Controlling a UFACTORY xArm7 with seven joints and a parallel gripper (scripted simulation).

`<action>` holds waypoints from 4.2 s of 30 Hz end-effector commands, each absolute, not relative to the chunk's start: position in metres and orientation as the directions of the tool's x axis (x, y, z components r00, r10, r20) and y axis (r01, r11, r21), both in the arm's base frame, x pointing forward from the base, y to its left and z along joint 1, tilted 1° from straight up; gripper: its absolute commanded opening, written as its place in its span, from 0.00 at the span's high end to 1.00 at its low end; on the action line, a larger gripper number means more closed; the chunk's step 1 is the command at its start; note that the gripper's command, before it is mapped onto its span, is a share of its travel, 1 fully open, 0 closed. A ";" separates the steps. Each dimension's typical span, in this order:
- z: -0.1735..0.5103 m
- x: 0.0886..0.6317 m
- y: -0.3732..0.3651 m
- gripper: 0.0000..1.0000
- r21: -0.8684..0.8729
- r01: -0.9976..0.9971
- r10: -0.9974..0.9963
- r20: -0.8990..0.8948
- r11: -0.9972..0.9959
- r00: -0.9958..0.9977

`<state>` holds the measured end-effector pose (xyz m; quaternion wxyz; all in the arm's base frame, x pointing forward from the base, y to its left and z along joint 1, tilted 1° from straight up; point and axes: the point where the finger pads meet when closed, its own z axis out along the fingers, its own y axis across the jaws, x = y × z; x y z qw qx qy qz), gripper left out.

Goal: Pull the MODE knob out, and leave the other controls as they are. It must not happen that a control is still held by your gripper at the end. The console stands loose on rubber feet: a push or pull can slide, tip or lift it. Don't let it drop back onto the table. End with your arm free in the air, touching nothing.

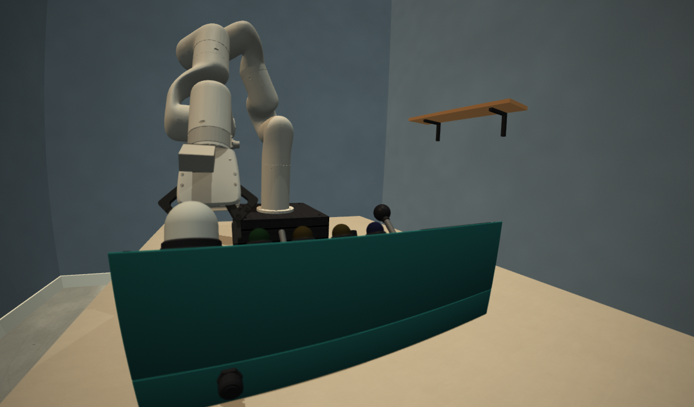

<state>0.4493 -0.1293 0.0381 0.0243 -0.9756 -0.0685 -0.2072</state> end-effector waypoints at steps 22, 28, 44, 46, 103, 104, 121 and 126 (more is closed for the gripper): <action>0.035 0.454 -0.130 0.24 0.000 0.134 0.122 0.418 -0.991 0.900; 0.033 0.456 -0.130 0.24 0.001 0.134 0.122 0.418 -0.991 0.900; 0.033 0.456 -0.130 1.00 0.001 0.134 0.122 0.418 -0.991 0.900; 0.033 0.456 -0.130 1.00 0.001 0.134 0.122 0.418 -0.991 0.900; 0.034 0.455 -0.130 1.00 0.000 0.134 0.122 0.418 -0.991 0.900; 0.034 0.455 -0.130 1.00 0.000 0.134 0.122 0.418 -0.991 0.900; 0.038 0.453 -0.130 1.00 0.000 0.134 0.122 0.418 -0.991 0.900; 0.040 0.453 -0.130 1.00 0.001 0.134 0.122 0.418 -0.991 0.900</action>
